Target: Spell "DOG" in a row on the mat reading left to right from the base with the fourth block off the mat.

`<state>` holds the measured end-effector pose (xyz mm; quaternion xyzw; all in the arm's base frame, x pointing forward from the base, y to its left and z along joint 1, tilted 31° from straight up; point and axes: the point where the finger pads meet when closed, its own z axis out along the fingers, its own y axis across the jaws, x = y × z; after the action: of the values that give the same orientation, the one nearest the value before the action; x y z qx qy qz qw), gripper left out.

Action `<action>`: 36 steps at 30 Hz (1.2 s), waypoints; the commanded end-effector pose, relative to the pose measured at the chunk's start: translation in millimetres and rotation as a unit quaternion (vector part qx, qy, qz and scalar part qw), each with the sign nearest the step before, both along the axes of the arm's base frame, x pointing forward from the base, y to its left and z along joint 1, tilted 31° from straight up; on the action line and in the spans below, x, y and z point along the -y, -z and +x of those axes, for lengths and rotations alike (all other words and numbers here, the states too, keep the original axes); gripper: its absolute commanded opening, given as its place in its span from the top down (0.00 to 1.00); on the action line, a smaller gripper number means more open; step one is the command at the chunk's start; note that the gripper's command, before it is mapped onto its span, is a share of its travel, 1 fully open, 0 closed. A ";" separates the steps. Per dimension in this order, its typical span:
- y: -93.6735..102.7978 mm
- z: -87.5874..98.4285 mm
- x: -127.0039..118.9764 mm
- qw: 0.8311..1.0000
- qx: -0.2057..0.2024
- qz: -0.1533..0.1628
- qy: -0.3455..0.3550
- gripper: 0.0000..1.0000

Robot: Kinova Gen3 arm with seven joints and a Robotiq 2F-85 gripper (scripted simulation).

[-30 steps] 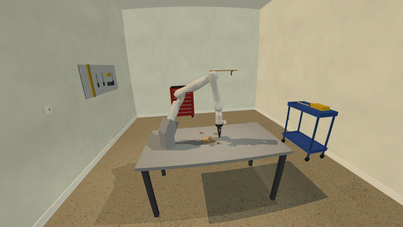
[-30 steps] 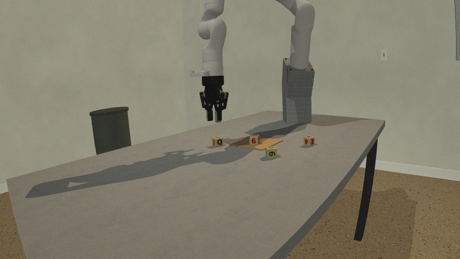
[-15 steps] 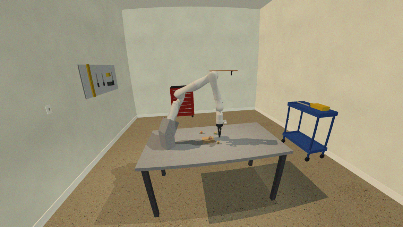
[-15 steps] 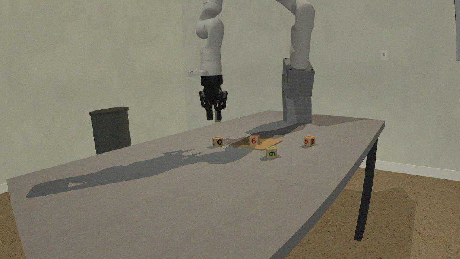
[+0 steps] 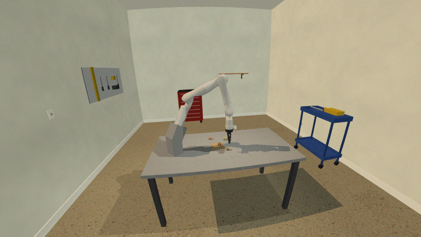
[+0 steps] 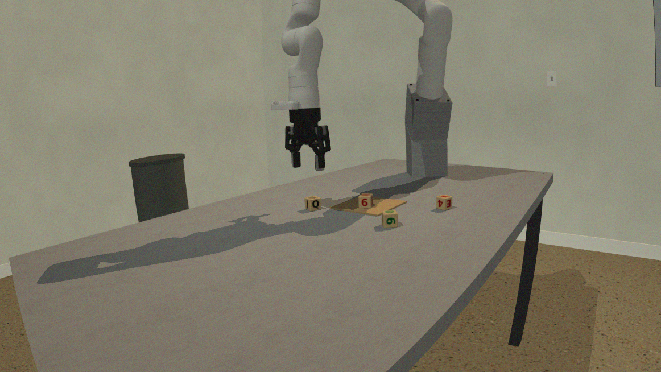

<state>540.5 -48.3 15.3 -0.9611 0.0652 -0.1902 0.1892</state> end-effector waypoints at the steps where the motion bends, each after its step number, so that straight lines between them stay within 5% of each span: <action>1: 0.1 -3.3 -1.4 0.999 0.021 -0.019 -0.045 0.00; 7: 1.1 -7.3 -3.0 0.996 0.030 -0.031 -0.072 0.00; 8: 1.4 -7.8 -3.0 0.996 0.029 -0.031 -0.072 0.39; 36: 0.9 -6.4 -2.3 0.996 0.030 -0.031 -0.072 0.39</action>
<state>532.9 -45.3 13.4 -0.9634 -0.0114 -0.2029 0.1747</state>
